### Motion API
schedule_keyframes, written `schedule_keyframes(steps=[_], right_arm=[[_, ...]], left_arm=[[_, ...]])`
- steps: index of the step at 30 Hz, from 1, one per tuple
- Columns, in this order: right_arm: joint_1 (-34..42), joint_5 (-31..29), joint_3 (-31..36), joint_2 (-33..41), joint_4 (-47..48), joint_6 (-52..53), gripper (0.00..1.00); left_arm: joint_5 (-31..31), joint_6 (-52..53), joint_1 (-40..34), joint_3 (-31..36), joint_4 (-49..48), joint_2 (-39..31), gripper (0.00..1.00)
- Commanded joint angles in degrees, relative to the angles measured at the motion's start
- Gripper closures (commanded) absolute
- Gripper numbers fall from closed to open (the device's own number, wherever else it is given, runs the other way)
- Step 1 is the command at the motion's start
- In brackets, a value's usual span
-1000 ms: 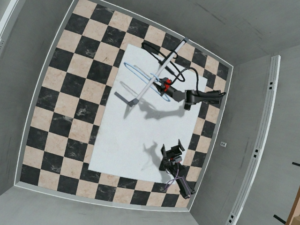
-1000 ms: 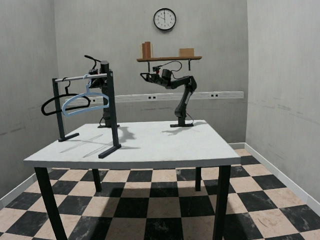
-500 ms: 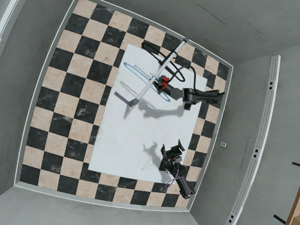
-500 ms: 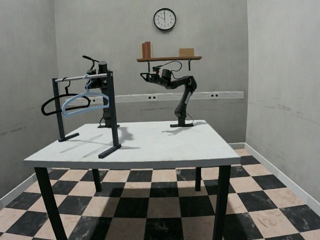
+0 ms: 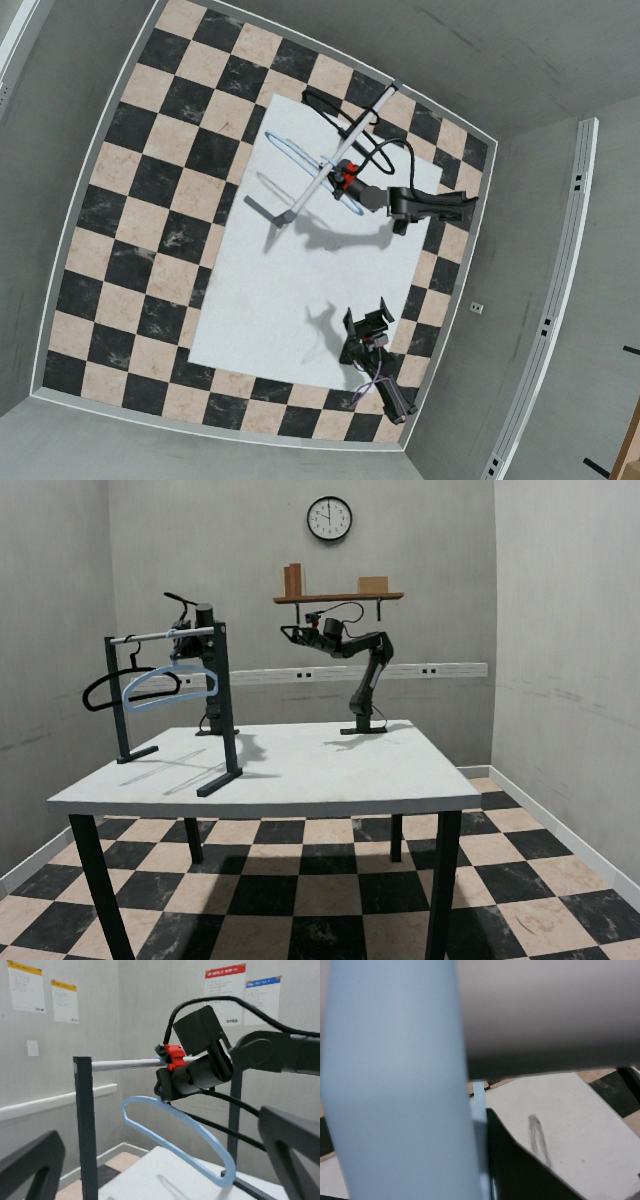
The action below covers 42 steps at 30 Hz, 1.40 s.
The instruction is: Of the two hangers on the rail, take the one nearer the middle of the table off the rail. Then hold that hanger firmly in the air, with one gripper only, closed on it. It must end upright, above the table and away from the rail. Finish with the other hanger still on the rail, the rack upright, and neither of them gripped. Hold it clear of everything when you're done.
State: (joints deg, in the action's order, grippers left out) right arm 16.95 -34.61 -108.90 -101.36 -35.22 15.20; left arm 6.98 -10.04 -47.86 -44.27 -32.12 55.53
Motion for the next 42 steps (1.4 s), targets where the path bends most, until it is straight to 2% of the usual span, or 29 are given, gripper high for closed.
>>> schedule_keyframes(steps=[1, 5, 8, 10, 13, 17, 32, 42], right_arm=[[0.02, -0.75, -1.68, 1.72, 1.47, -0.2, 1.0], [0.02, -0.73, -4.76, 0.0, -1.59, -0.34, 1.0], [0.03, -0.7, -9.77, -1.31, -4.87, -0.57, 1.0], [0.03, -0.7, -9.77, -1.31, -4.87, -0.57, 1.0], [0.05, -0.68, -16.23, -3.45, -9.03, -0.67, 1.0], [-0.13, 0.77, -19.64, -4.85, -11.37, -1.1, 1.0], [2.55, 0.76, -17.86, -0.08, -14.33, 0.36, 1.0], [8.91, -3.73, -9.9, 8.32, -18.18, 3.68, 1.0]], left_arm=[[-0.33, -0.09, -0.08, -0.34, -0.9, -0.03, 0.0], [-0.33, -0.09, -0.08, -0.34, -0.9, -0.03, 0.0], [-0.33, -0.09, -0.08, -0.34, -0.9, -0.03, 0.0], [-0.33, -0.09, -0.08, -0.34, -0.9, -0.03, 0.0], [-0.33, -0.09, -0.08, -0.34, -0.9, -0.03, 0.0], [-0.33, -0.09, -0.08, -0.34, -0.9, -0.03, 0.0], [-0.33, -0.09, -0.08, -0.34, -0.9, -0.03, 0.0], [-0.33, -0.09, -0.08, -0.34, -0.9, -0.03, 0.0]])
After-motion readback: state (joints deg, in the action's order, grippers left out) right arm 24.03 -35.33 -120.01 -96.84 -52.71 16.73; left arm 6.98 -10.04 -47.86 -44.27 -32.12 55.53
